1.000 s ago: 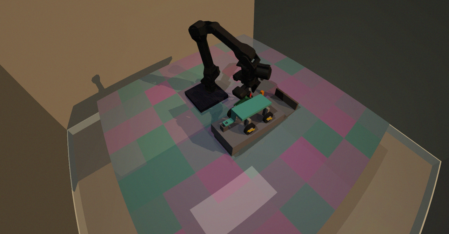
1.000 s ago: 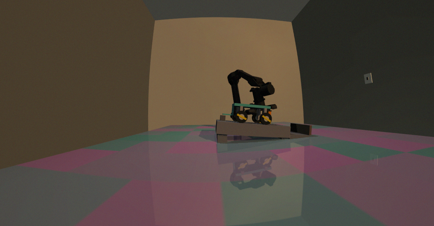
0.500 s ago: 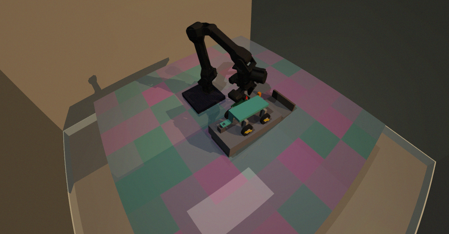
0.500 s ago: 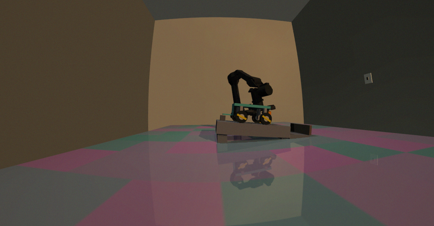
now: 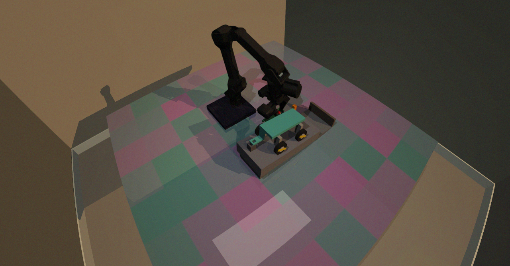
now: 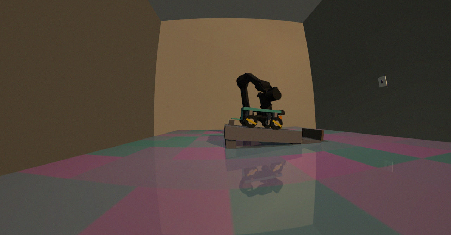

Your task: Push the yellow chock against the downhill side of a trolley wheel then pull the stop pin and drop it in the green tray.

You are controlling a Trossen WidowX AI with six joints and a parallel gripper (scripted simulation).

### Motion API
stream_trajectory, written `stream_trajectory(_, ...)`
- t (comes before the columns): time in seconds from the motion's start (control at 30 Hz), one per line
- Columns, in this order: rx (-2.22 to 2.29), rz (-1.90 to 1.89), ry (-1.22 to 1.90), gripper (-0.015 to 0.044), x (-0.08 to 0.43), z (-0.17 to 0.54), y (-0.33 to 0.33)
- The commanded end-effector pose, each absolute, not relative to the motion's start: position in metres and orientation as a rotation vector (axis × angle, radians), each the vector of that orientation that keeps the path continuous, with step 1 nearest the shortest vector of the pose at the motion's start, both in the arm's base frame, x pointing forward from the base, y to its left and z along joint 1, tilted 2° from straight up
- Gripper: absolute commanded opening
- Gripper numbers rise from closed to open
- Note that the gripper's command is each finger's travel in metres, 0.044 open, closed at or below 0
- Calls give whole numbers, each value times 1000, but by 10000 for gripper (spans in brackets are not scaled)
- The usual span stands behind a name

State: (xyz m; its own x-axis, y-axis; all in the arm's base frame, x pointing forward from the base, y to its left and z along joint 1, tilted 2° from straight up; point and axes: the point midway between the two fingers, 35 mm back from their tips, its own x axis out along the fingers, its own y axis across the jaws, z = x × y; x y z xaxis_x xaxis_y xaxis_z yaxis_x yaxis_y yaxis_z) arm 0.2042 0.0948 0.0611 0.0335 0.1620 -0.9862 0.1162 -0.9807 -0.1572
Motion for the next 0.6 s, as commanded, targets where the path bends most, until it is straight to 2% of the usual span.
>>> stream_trajectory(0.0, -2232, 2139, -306, 190, 205, 59, 92)
stream_trajectory(0.57, -2233, 2139, -305, 190, 206, 53, 83)
